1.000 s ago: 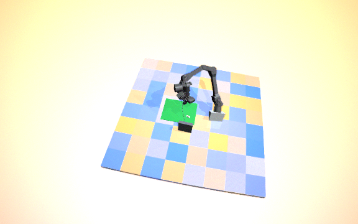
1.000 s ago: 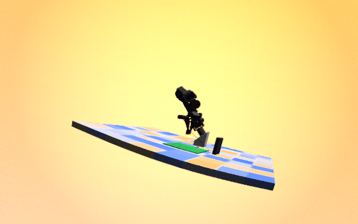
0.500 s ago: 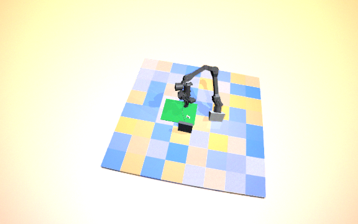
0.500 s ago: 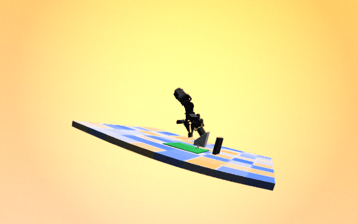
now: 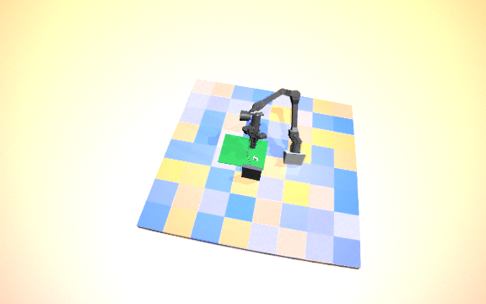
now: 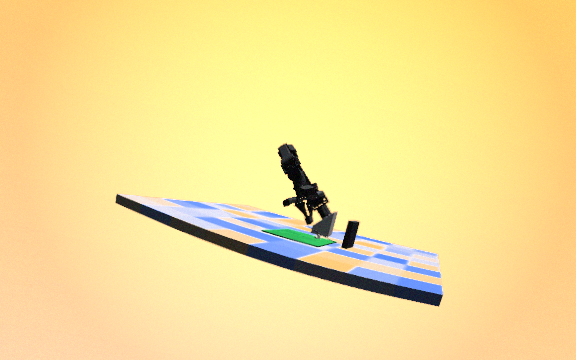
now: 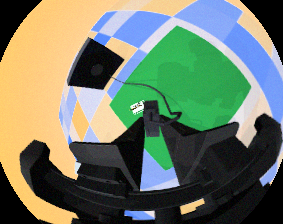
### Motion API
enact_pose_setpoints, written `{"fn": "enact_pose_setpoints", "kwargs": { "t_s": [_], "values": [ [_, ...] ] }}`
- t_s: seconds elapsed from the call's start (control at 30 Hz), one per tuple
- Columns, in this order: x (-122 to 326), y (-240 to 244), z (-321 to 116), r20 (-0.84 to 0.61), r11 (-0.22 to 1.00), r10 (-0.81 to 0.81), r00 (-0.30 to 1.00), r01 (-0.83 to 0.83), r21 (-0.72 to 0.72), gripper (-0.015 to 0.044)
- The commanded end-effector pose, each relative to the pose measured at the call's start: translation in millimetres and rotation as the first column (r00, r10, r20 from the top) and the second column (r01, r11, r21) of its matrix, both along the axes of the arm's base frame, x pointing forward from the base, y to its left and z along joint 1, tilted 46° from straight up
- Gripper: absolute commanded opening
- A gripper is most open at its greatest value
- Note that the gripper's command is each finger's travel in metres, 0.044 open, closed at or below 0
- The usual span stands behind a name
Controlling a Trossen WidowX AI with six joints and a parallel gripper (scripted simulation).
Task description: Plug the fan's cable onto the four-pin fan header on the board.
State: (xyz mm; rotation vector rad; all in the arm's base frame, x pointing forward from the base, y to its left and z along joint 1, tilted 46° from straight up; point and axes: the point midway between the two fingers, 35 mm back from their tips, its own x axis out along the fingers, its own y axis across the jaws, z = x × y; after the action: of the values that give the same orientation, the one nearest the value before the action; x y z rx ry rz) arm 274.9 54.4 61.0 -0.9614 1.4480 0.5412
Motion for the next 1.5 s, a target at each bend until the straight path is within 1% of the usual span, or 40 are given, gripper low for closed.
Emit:
{"fn": "enact_pose_setpoints", "kwargs": {
  "t_s": [0.0,0.4,0.8,1.13,1.47],
  "values": [
    [-1,-1,-3,0.007,0.998,0.014,1.000,-0.014,0.059,0.0000],
    [0,-3,-6,0.076,0.971,0.059,0.995,-0.075,0.228,0.0000],
    [2,-5,-3,0.192,0.917,0.108,0.975,-0.172,0.359,0.0000],
    [4,-7,3,0.317,0.861,0.147,0.937,-0.278,0.425,0.0000],
    [4,-10,12,0.456,0.802,0.182,0.871,-0.400,0.444,0.0000]
  ]
}}
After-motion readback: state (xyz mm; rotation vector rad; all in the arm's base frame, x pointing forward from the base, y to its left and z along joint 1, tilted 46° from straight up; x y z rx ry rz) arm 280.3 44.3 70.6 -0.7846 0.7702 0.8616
